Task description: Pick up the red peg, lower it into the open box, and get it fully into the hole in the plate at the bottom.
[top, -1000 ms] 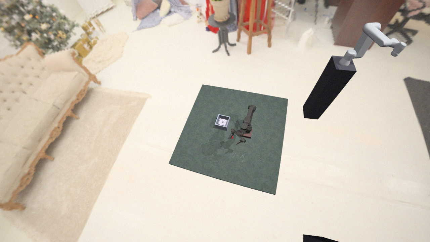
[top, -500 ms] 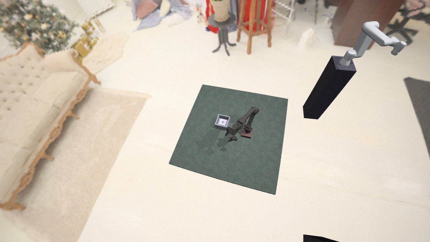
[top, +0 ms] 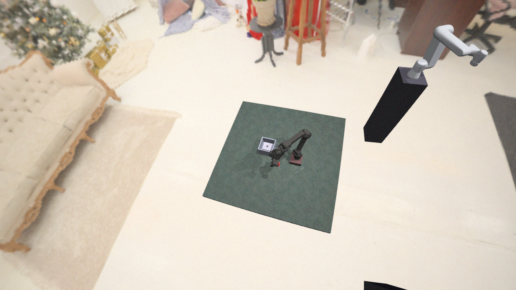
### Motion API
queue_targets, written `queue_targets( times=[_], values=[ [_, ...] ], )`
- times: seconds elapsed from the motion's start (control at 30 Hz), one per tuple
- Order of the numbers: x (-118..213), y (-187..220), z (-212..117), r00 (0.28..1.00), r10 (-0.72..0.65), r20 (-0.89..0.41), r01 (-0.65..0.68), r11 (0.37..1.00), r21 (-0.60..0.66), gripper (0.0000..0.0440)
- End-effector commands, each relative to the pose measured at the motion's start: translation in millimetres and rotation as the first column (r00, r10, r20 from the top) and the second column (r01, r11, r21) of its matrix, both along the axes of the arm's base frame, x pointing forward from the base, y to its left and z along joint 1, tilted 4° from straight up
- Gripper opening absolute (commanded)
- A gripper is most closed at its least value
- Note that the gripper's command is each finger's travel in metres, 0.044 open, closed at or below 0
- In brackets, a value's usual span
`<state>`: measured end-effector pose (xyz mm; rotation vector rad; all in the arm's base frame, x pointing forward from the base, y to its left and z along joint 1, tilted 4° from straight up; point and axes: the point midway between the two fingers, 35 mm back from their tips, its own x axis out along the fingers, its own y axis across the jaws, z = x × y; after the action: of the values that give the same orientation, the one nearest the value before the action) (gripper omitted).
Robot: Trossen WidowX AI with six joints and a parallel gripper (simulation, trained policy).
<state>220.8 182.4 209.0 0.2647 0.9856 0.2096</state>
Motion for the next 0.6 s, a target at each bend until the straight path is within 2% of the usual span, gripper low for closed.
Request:
queue_targets(
  times=[0.0, 0.27, 0.57],
  values=[
    [-1, -11, -15, 0.994, -0.075, -0.077, 0.074, 0.997, -0.016, 0.0440],
    [-8, -41, -50, 0.927, -0.280, -0.250, 0.263, 0.960, -0.098, 0.0440],
    [-23, -66, -91, 0.772, -0.503, -0.388, 0.450, 0.864, -0.226, 0.0440]
  ],
)
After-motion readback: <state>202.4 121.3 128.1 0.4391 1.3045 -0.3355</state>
